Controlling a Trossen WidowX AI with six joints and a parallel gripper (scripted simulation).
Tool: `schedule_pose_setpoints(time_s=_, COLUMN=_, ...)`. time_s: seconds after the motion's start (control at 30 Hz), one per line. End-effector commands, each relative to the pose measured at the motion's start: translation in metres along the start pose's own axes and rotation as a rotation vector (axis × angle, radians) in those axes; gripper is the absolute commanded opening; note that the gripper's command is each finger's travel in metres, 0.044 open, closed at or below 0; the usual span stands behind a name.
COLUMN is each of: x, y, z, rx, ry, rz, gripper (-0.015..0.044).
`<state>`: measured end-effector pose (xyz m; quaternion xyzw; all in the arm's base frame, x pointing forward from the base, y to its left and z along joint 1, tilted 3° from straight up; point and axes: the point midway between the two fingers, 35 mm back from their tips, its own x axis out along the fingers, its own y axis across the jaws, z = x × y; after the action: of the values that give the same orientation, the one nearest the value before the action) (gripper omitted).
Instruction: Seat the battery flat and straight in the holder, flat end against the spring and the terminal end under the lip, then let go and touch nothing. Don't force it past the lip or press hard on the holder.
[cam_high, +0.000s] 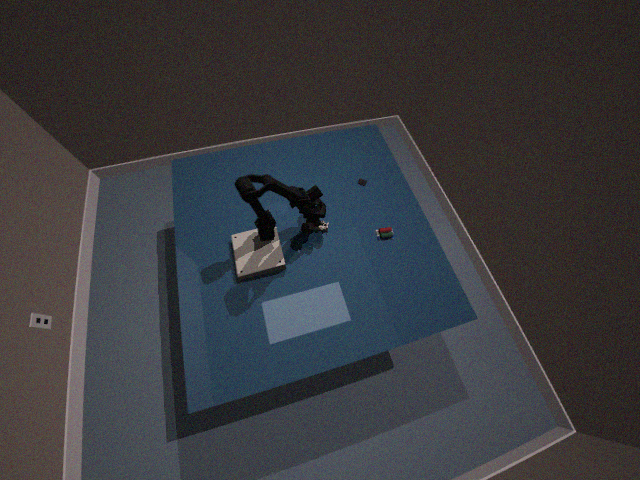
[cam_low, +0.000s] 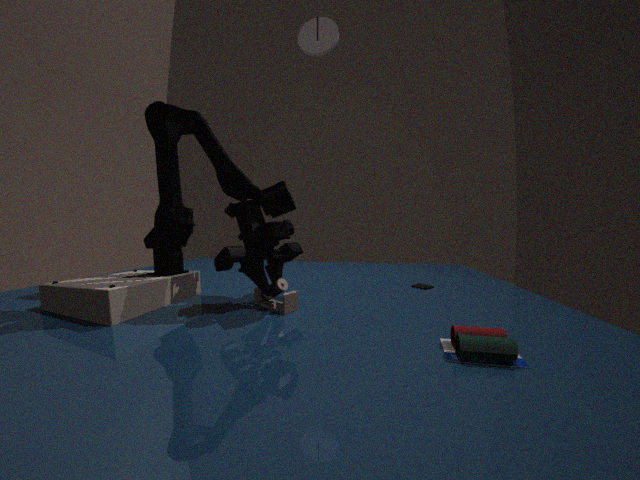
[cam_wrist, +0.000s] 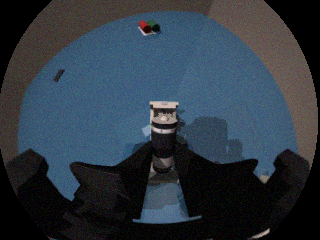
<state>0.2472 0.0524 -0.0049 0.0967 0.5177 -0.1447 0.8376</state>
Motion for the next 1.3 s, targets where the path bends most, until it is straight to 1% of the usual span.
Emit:
schedule_pose_setpoints(time_s=0.0, x=0.000, y=-0.001, z=-0.005, rx=-0.005, ry=0.021, rz=-0.005, gripper=0.0085)
schedule_pose_setpoints(time_s=1.27, x=0.010, y=0.000, z=0.001, rx=-0.032, ry=0.288, rz=-0.037, gripper=0.0085)
